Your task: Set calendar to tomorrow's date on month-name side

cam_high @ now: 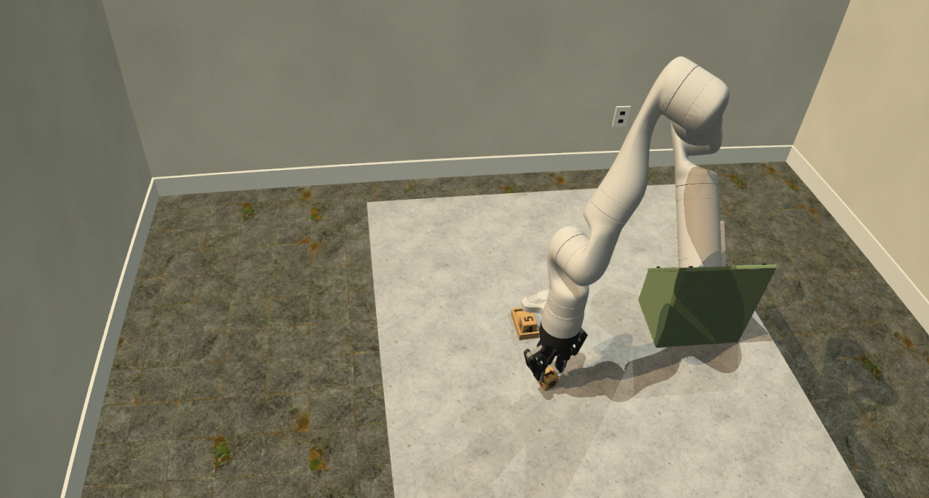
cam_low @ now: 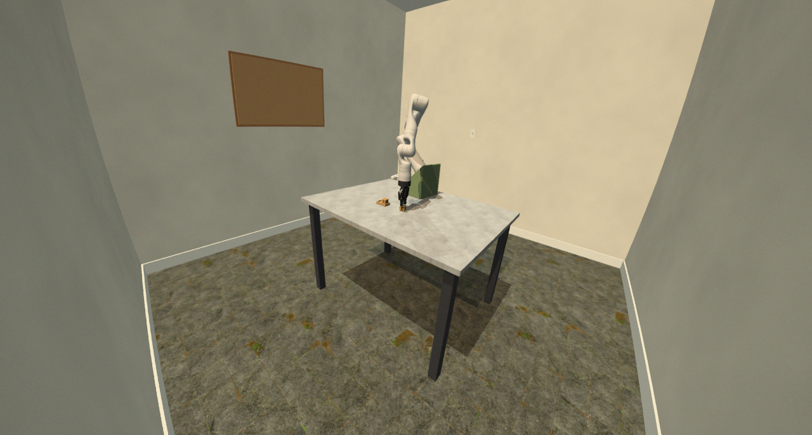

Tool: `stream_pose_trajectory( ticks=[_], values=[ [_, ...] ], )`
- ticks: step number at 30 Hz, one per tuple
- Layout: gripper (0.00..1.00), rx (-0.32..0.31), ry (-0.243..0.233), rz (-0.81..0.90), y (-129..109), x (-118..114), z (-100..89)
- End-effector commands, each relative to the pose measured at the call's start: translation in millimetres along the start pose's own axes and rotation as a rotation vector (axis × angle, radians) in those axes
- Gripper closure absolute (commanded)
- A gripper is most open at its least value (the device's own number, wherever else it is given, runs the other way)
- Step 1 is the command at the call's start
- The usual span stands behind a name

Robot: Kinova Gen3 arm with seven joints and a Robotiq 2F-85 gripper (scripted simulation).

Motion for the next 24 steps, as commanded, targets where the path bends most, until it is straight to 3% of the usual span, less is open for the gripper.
stream_pose_trajectory(
  ticks=[1,11,24],
  values=[
    [0.52,0.0,0.003,0.001,-0.4,0.6,5.2],
    [0.52,0.0,0.003,0.001,-0.4,0.6,20.8],
    [0.52,0.0,0.003,0.001,-0.4,0.7,22.6]
  ],
)
Point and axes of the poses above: the point where the finger pads meet when closed, its own z axis out along the fingers, its own x axis across the jaws, y = z × x, the point moved 6 cm from there along -z, back along the fingers, and after that the axes turned 9 degrees about -z, right-handed, at the moved point
